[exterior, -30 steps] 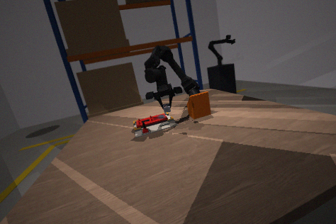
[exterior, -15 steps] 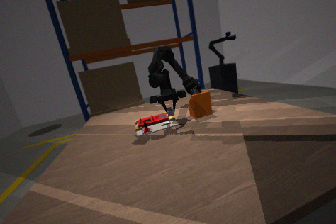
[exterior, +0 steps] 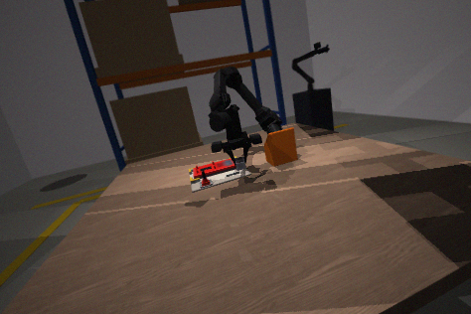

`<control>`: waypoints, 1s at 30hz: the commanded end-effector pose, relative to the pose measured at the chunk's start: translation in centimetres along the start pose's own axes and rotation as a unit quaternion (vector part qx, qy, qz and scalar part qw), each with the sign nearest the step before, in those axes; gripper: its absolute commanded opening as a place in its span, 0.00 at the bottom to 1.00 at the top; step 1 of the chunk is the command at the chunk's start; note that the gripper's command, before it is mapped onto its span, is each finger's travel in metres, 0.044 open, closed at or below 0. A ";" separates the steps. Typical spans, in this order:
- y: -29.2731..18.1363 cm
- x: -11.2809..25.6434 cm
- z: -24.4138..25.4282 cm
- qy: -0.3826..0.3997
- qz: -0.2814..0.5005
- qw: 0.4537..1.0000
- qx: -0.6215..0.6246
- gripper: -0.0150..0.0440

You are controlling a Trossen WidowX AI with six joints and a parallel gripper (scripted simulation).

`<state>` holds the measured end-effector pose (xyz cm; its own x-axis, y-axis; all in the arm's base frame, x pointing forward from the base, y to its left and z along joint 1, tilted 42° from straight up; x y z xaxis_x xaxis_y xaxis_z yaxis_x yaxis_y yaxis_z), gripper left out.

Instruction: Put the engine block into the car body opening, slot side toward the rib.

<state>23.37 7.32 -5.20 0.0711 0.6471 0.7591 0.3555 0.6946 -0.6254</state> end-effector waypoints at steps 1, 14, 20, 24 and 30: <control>-0.1 -0.8 0.0 -0.001 0.002 1.000 0.003 0.25; -0.1 -3.3 0.0 -0.001 0.003 1.000 0.003 0.25; -0.1 -4.4 0.0 -0.001 0.003 1.000 0.003 0.25; -0.1 -5.2 0.0 -0.001 0.003 1.000 0.003 0.25; -0.2 -6.3 0.0 -0.001 0.003 1.000 0.003 0.25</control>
Point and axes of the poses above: the point midway between the two fingers, 35 mm back from their tips, its own x axis back along the fingers, its own z axis across the jaws, y = z × x, the point moved 2 cm from there along x, back along the fingers, and after that the axes turned 3 degrees about -x, right-handed, at the moved point
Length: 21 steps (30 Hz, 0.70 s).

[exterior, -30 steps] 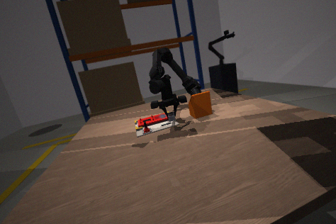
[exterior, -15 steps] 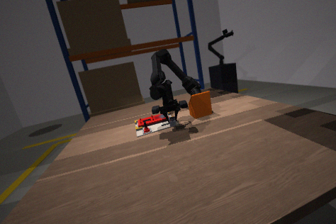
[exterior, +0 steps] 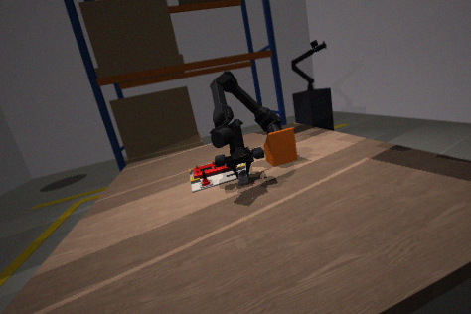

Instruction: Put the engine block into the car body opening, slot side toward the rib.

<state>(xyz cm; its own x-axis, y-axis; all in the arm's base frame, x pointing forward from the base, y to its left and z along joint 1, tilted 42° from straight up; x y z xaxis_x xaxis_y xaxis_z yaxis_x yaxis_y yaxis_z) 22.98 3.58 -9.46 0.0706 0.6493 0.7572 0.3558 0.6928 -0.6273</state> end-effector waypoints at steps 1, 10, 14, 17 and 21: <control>-0.1 -0.9 0.1 0.000 0.002 1.000 0.003 0.25; 0.0 -0.9 0.0 -0.002 -0.001 1.000 0.001 0.30; 0.0 -0.9 0.0 -0.002 -0.001 1.000 0.001 0.48; 0.0 -0.9 0.0 -0.002 -0.001 1.000 0.001 0.61; 0.0 -0.9 0.0 -0.002 -0.001 1.000 0.001 0.79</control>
Point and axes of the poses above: the point midway between the two fingers, 35 mm back from their tips, its own x axis back along the fingers, its own z axis across the jaws, y = z × x, the point moved 2 cm from there along x, back along the fingers, and after that the axes turned 3 degrees about -x, right-handed, at the moved point
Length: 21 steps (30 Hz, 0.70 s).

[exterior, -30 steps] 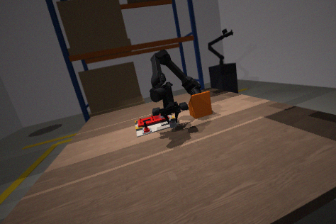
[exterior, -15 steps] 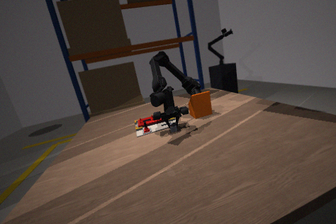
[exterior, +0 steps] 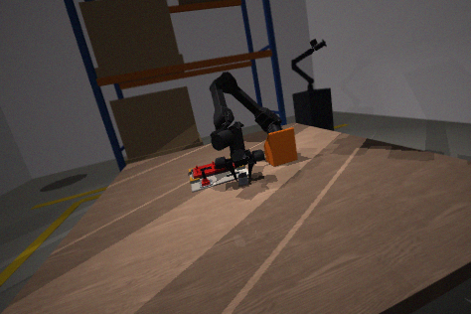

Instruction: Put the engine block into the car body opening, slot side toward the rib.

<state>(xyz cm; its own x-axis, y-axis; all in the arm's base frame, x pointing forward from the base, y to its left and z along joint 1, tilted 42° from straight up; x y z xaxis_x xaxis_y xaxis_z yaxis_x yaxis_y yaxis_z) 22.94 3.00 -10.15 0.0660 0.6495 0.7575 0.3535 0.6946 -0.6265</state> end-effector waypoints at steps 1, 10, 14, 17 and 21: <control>0.0 0.0 0.0 0.000 0.000 1.000 0.000 0.83; 0.0 0.0 0.0 0.000 0.000 1.000 0.000 1.00; 0.1 1.4 -0.1 0.002 0.003 1.000 0.002 1.00; 0.1 2.6 -0.1 0.002 0.002 1.000 0.002 1.00; 0.1 4.3 -0.1 0.002 0.002 1.000 0.002 1.00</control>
Point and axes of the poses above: the point midway between the two fingers, 35 mm back from their tips, its own x axis back along the fingers, its own z axis across the jaws, y = z × x, the point moved 2 cm from there along x, back along the fingers, and after that the axes turned 3 degrees about -x, right-handed, at the moved point
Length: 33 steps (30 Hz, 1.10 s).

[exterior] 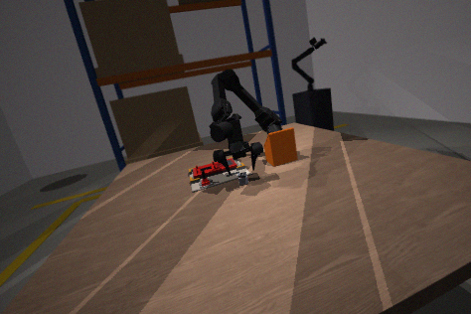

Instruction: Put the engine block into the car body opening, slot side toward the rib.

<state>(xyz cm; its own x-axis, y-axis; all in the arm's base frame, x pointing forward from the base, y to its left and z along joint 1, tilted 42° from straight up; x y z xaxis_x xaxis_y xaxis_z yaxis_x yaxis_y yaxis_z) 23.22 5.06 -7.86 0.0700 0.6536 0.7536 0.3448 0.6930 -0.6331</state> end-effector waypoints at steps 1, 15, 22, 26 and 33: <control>0.0 1.4 0.0 0.001 -0.001 1.000 -0.003 1.00; 0.1 1.1 -0.1 -0.002 -0.002 1.000 -0.001 1.00; 0.1 1.8 -0.1 0.001 -0.002 1.000 -0.004 1.00; 0.1 1.8 0.0 0.001 -0.001 1.000 -0.005 1.00; 0.1 0.3 0.0 0.001 -0.001 1.000 -0.005 1.00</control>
<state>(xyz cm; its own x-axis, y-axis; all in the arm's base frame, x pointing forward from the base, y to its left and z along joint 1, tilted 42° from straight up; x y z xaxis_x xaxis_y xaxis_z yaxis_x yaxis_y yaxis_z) 23.44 5.63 -7.35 0.0706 0.6480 0.7583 0.3601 0.6924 -0.6252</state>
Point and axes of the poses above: the point midway between the two fingers, 35 mm back from their tips, its own x axis back along the fingers, its own z axis across the jaws, y = z × x, the point moved 2 cm from there along x, back along the fingers, and after that the axes turned 3 degrees about -x, right-handed, at the moved point
